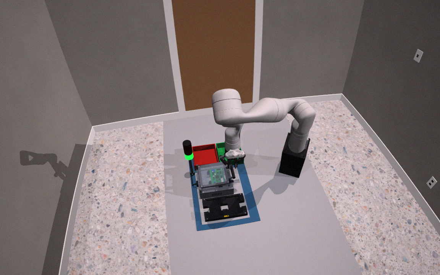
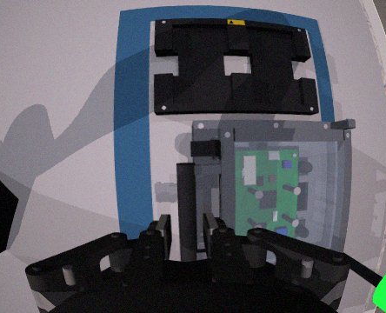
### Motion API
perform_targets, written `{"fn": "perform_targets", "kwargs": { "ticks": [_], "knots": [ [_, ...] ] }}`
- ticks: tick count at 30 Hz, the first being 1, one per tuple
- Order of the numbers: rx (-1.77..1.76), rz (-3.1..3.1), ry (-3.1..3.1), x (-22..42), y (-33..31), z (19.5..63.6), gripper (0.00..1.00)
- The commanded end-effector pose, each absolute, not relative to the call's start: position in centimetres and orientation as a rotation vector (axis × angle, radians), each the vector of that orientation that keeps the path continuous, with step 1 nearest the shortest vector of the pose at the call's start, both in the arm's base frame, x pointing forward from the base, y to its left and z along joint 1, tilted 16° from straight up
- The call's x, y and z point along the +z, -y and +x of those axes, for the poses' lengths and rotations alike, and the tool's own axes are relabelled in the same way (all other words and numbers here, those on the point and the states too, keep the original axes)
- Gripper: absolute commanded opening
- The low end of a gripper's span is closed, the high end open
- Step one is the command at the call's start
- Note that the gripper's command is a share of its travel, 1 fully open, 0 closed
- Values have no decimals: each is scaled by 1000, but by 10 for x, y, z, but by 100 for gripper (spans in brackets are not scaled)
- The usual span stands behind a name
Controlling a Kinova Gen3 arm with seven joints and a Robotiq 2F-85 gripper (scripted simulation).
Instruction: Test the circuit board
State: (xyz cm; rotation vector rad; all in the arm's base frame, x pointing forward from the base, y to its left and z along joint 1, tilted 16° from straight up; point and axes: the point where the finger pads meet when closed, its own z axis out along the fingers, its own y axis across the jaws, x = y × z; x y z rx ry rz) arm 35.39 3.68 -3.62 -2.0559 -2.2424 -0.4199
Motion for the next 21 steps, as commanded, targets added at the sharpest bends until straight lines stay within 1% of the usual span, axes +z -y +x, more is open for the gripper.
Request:
{"fn": "perform_targets", "kwargs": {
  "ticks": [1,21],
  "knots": [
    [-421,-2057,2242,-36,-37,354,26],
    [-421,-2057,2242,-46,-39,356,26]
  ]
}}
